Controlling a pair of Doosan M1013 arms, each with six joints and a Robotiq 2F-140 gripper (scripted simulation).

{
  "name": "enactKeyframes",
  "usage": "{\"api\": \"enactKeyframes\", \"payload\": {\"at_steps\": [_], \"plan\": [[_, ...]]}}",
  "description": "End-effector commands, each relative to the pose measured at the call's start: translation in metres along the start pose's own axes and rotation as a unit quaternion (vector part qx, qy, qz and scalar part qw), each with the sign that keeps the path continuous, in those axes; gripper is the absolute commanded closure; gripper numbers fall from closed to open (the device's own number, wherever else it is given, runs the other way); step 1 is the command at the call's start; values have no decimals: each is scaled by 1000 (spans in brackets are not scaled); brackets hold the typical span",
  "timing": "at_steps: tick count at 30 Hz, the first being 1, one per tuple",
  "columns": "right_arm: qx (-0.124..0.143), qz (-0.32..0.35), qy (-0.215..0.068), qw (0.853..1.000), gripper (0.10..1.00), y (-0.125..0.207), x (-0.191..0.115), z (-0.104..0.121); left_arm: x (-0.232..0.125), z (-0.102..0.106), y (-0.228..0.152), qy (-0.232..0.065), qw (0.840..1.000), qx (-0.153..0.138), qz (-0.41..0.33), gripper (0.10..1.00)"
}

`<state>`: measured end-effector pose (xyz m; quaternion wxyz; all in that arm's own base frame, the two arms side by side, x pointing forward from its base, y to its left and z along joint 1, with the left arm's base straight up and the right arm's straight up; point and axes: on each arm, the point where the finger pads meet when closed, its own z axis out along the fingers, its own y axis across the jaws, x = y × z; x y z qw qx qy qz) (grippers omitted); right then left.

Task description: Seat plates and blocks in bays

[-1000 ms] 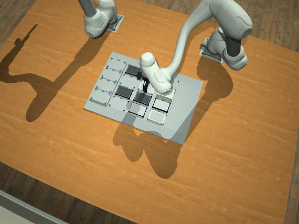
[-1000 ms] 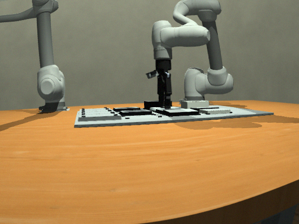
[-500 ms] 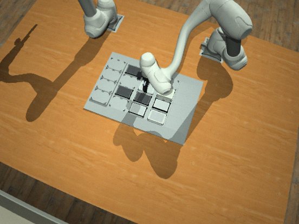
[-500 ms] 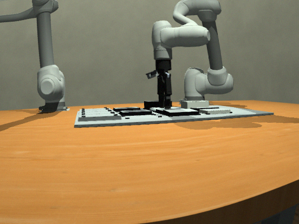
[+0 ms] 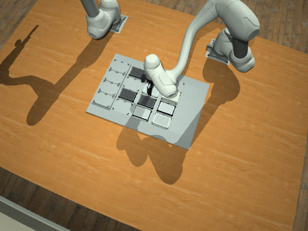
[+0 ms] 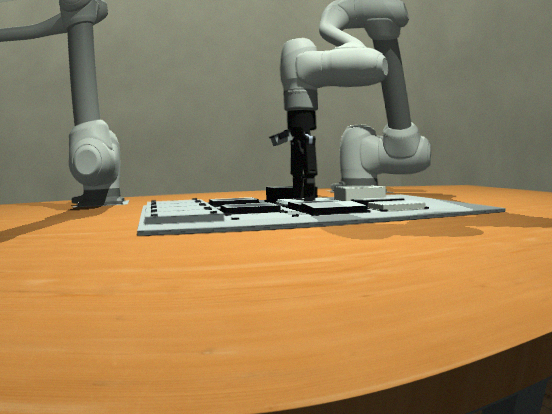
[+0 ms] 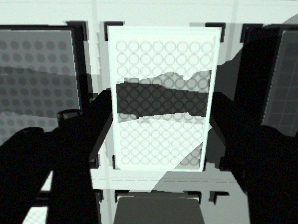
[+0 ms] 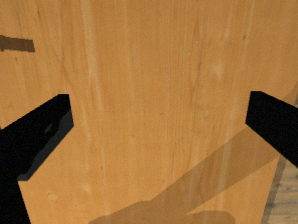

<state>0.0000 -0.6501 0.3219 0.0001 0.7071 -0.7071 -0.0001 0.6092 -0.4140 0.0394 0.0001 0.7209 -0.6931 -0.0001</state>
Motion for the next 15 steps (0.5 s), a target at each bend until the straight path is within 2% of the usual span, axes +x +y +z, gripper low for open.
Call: {"api": "enactKeyframes", "payload": {"at_steps": [1, 2, 3, 15], "plan": [[0, 0, 1, 1000, 98, 0, 0, -1, 0, -1, -1, 0, 1000, 1, 0, 999], [0, 0, 1, 1000, 98, 0, 0, -1, 0, -1, -1, 0, 1000, 1, 0, 999], [0, 0, 1, 1000, 98, 0, 0, -1, 0, -1, -1, 0, 1000, 1, 0, 400], [0, 0, 1, 1000, 98, 0, 0, -1, 0, -1, -1, 0, 1000, 1, 0, 400]]}}
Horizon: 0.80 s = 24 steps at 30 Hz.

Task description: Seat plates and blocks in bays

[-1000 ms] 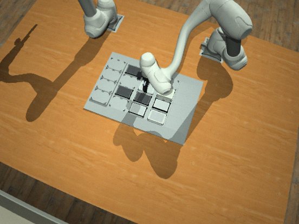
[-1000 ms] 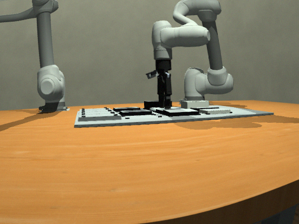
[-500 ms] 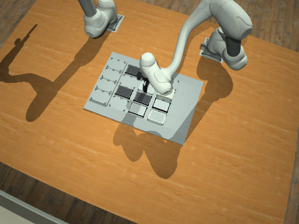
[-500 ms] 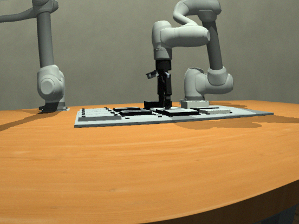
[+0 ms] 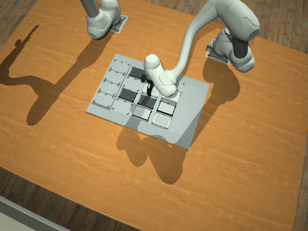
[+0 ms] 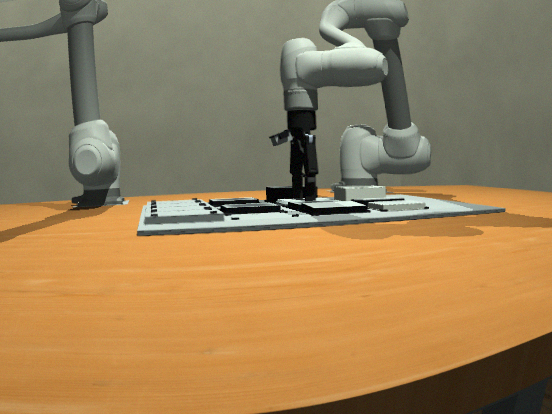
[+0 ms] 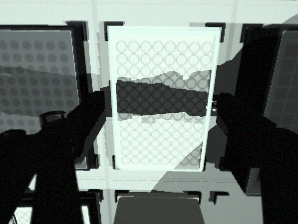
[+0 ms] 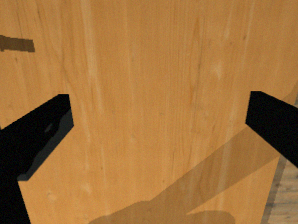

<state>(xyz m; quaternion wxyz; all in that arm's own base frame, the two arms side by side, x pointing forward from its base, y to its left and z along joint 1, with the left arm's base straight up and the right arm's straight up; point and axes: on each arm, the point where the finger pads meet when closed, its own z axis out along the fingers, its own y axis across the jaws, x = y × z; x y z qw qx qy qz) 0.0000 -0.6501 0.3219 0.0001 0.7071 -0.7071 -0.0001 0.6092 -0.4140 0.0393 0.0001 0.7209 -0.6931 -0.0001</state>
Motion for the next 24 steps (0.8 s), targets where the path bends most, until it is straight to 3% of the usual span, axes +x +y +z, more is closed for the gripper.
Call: {"api": "enactKeyframes", "payload": {"at_steps": [1, 16, 24], "plan": [[0, 0, 1, 1000, 98, 0, 0, -1, 0, -1, -1, 0, 1000, 1, 0, 400], [0, 0, 1, 1000, 98, 0, 0, -1, 0, -1, -1, 0, 1000, 1, 0, 400], [0, 0, 1, 1000, 98, 0, 0, -1, 0, -12, 0, 0, 1000, 1, 0, 400]]}}
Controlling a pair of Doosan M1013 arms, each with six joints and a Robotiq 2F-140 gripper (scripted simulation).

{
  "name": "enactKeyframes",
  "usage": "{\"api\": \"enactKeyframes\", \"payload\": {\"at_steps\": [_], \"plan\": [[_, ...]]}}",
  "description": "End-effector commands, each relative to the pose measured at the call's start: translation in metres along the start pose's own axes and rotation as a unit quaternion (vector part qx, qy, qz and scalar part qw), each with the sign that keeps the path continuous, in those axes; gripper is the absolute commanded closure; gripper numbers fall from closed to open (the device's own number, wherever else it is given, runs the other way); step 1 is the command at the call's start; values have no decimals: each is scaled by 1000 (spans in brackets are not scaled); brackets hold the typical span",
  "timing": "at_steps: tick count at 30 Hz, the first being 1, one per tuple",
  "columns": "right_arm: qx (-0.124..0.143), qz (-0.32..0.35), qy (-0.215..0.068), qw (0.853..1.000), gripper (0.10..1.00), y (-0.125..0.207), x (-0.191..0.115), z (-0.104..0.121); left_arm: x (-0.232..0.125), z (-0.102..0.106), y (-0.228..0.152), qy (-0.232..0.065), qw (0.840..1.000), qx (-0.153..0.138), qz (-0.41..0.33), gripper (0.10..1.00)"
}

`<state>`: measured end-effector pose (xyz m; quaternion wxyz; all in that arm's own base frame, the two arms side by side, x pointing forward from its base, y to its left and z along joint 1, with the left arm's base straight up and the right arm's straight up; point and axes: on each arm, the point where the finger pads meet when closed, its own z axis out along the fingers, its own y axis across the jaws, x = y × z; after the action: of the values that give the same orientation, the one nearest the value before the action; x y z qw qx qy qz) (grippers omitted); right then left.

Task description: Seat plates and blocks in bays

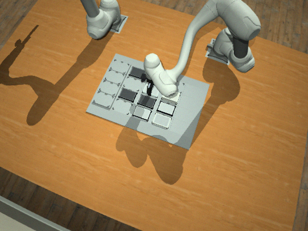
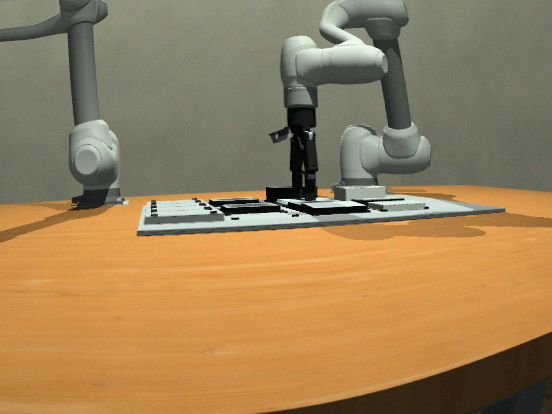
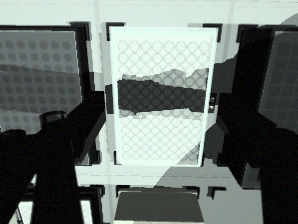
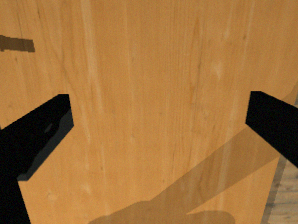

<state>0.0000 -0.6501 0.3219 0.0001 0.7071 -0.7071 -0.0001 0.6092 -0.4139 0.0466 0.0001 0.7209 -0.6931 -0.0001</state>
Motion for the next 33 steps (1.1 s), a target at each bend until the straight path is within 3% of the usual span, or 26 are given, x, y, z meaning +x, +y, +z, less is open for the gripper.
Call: {"api": "enactKeyframes", "payload": {"at_steps": [1, 33], "plan": [[0, 0, 1, 1000, 98, 0, 0, -1, 0, -6, -1, 0, 1000, 1, 0, 400], [0, 0, 1, 1000, 98, 0, 0, -1, 0, -43, -1, 0, 1000, 1, 0, 400]]}}
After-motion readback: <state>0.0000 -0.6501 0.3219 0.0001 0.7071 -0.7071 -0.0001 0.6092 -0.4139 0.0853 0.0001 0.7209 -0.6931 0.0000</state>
